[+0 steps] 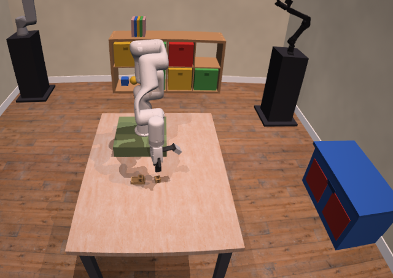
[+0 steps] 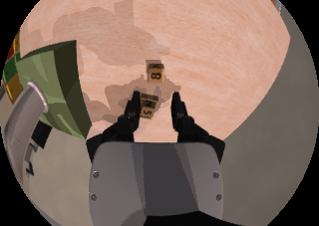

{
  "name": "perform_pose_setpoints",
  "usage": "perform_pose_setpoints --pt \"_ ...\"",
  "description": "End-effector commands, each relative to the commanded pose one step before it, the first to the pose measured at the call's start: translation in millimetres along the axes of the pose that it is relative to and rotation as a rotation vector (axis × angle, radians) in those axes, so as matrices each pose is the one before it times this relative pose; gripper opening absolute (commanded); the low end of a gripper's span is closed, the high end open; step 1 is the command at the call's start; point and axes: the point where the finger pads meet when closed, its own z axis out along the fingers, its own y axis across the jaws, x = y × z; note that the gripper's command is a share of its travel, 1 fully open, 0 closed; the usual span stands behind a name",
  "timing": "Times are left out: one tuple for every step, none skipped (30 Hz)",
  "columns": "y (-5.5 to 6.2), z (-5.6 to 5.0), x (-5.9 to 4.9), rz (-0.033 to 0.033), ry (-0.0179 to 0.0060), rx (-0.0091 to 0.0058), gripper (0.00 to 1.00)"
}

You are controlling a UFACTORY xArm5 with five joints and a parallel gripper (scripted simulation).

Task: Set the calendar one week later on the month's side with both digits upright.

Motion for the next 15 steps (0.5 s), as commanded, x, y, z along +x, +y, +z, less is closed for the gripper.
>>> perform_pose_setpoints --pt "0.52 -3.89 0.01 0.00001 0.00002 -0.00147 0.47" --pt "0.0 0.0 0.0 0.0 0.0 0.0 1.0" --pt "0.0 0.0 0.0 0.0 0.0 0.0 1.0" --pt "0.0 0.0 0.0 0.0 0.0 0.0 1.0" --pt "0.0 0.0 0.0 0.0 0.0 0.0 1.0" --pt "0.0 0.0 0.0 0.0 0.0 0.0 1.0" --pt "0.0 0.0 0.0 0.0 0.0 0.0 1.0" --pt "0.0 0.0 0.0 0.0 0.0 0.0 1.0" --pt "0.0 0.0 0.0 0.0 0.0 0.0 1.0" --pt "0.0 0.0 0.0 0.0 0.0 0.0 1.0" --pt "0.0 0.0 0.0 0.0 0.0 0.0 1.0" --pt "0.0 0.0 0.0 0.0 0.0 0.0 1.0" --pt "0.0 0.0 0.0 0.0 0.0 0.0 1.0" --pt "0.0 0.0 0.0 0.0 0.0 0.0 1.0" --pt "0.0 0.0 0.0 0.0 0.0 0.0 1.0"
